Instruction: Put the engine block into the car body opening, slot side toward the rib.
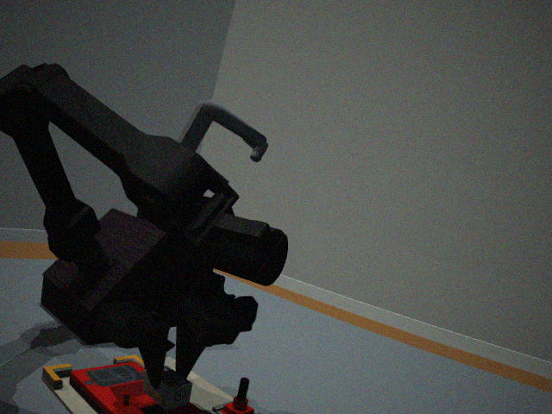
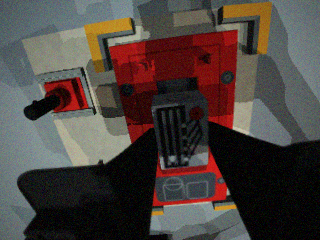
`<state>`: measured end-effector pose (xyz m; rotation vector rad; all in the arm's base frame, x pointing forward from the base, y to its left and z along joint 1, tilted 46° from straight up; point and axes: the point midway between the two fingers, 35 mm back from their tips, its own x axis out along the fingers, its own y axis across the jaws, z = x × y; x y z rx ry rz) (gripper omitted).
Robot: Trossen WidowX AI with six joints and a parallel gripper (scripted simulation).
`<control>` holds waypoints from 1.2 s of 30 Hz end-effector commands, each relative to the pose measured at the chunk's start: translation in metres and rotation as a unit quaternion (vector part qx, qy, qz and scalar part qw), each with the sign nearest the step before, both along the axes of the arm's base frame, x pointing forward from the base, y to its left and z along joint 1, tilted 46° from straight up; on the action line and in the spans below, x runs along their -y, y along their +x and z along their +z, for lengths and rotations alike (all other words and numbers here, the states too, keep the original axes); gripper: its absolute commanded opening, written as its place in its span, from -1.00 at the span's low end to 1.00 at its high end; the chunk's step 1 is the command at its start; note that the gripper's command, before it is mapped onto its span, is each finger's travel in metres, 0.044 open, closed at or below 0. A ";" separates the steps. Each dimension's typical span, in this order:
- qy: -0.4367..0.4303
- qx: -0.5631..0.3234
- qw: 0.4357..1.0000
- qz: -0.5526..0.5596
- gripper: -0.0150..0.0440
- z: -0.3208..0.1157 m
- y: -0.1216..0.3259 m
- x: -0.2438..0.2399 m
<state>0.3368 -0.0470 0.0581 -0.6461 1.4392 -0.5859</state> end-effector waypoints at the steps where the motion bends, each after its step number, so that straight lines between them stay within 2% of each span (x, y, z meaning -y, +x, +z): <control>1: -0.002 0.004 1.000 0.002 -0.22 0.001 0.005 0.002; 4: -0.002 0.004 1.000 0.002 0.04 0.000 0.005 0.002; 36: -0.002 -0.003 1.000 0.009 0.05 0.001 0.006 0.002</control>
